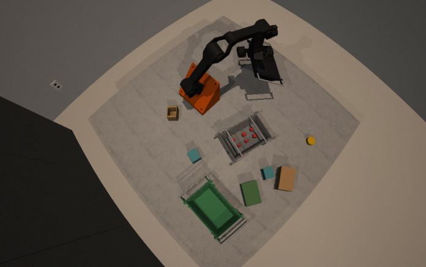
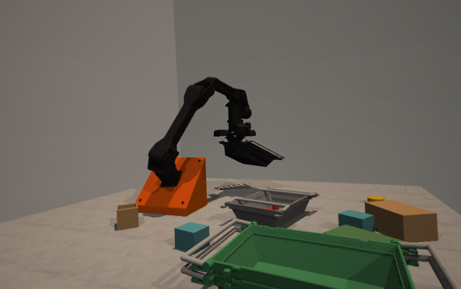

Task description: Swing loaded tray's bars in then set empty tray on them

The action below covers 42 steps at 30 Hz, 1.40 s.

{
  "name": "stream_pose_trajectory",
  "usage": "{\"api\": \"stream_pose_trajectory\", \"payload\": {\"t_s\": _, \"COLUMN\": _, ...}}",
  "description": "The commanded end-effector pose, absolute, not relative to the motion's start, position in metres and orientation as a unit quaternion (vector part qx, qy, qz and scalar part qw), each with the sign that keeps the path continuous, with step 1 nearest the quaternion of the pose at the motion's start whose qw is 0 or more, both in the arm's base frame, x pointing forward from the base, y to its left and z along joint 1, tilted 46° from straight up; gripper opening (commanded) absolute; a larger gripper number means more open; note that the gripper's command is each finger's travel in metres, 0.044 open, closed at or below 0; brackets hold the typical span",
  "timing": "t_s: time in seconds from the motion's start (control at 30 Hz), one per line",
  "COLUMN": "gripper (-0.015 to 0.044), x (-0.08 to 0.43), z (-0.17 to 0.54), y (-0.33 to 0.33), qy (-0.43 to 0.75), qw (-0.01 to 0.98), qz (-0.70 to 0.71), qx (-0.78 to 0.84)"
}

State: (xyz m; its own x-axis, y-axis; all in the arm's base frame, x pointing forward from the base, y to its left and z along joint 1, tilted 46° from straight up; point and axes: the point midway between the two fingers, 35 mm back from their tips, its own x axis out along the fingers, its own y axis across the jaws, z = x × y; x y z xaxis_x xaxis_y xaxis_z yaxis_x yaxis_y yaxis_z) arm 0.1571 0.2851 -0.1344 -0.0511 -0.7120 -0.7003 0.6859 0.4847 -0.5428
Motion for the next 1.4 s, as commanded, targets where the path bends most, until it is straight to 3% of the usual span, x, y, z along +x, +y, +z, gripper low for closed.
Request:
{"api": "stream_pose_trajectory", "payload": {"t_s": 0.0, "gripper": 0.0000, "x": 0.164, "z": -0.125, "y": 0.288, "qy": 0.514, "qw": 0.692, "qz": -0.507, "qx": 0.004}}
{"api": "stream_pose_trajectory", "payload": {"t_s": 1.37, "gripper": 0.0000, "x": 0.305, "z": 0.006, "y": 0.175, "qy": 0.325, "qw": 0.653, "qz": -0.640, "qx": 0.243}}
